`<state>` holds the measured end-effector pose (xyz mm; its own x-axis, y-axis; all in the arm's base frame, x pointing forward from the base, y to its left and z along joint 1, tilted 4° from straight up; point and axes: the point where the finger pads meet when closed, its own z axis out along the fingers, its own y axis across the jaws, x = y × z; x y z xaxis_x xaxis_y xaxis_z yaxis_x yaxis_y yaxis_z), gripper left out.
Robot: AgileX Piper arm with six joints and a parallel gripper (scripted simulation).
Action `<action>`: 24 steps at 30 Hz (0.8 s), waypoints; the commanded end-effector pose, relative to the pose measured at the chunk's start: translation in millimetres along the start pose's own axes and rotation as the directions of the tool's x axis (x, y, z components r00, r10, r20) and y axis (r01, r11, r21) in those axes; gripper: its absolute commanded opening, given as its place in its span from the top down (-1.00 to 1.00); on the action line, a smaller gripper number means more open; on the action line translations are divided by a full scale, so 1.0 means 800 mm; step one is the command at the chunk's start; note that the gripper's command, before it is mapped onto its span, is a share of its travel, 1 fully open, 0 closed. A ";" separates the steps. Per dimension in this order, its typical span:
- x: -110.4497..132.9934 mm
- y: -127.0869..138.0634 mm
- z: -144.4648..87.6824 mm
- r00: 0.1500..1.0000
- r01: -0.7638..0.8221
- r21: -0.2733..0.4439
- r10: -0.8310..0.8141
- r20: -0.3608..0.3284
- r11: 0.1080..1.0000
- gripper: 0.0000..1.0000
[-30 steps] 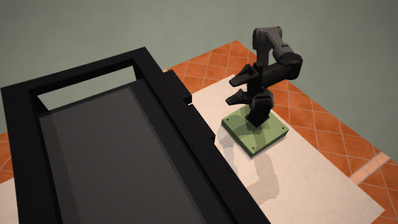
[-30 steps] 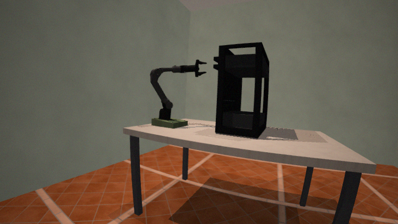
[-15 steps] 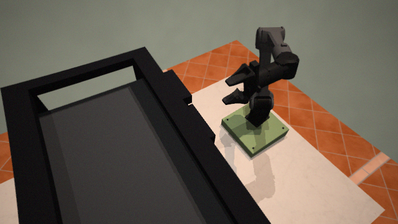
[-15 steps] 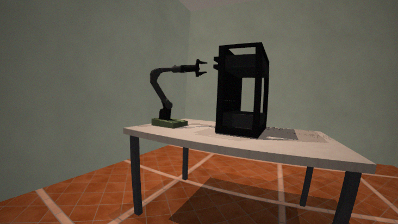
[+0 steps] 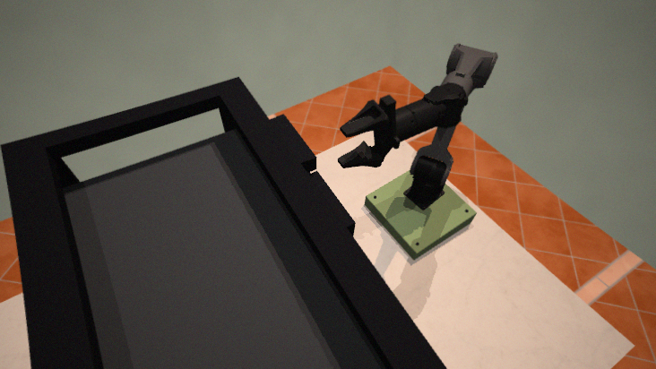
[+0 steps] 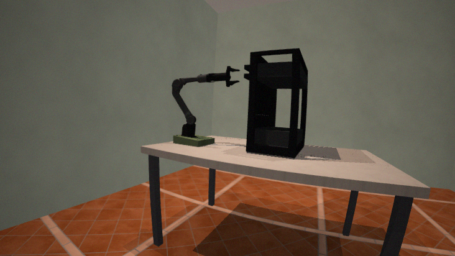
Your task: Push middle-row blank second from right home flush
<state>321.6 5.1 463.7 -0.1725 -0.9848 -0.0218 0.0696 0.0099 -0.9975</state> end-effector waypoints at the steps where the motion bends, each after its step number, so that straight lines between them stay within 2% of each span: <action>1: 0.006 0.000 0.011 1.000 0.001 -0.003 -0.001 0.007 1.000 -1.00; 9: 0.021 0.001 0.031 1.000 0.001 -0.003 -0.001 0.007 1.000 -1.00; 24: 0.022 0.001 0.032 1.000 0.001 -0.003 -0.001 0.007 1.000 -1.00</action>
<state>342.9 -16.9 463.8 -0.1668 -0.9858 -0.0201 0.0660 0.0092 -0.9978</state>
